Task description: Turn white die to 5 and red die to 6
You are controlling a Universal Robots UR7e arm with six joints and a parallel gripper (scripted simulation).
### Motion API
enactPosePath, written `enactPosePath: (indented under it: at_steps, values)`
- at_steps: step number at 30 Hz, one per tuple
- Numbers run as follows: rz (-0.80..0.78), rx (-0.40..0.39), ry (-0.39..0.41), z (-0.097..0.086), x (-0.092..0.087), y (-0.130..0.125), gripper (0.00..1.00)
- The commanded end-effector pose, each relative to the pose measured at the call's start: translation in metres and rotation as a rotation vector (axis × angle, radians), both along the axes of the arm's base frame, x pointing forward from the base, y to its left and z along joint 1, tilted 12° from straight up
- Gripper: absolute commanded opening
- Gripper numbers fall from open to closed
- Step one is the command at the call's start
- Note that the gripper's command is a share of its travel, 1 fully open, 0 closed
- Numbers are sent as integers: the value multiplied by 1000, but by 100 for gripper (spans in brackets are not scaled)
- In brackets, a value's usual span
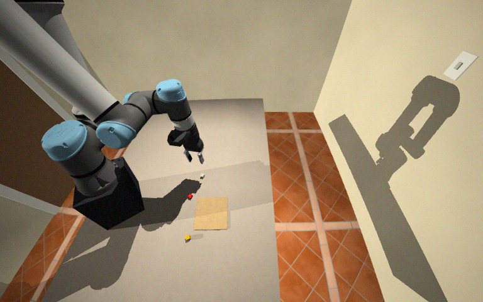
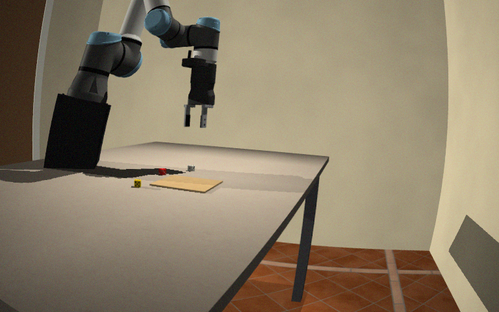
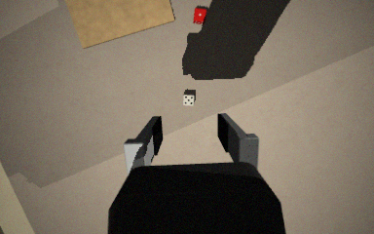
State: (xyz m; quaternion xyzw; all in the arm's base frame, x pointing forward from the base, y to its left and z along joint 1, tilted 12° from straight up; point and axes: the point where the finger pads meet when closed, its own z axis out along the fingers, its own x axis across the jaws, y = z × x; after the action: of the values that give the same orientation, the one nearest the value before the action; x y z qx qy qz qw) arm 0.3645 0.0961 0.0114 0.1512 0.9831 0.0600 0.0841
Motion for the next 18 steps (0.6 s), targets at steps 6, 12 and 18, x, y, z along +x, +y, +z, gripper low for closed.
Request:
enactPosePath:
  at_steps: [6, 12, 18]
  values:
    - [-167, 31, 15, -5, -1, -2, 100]
    - [-293, 55, 27, -9, -1, -3, 100]
    - [-485, 91, 45, -15, -2, -5, 100]
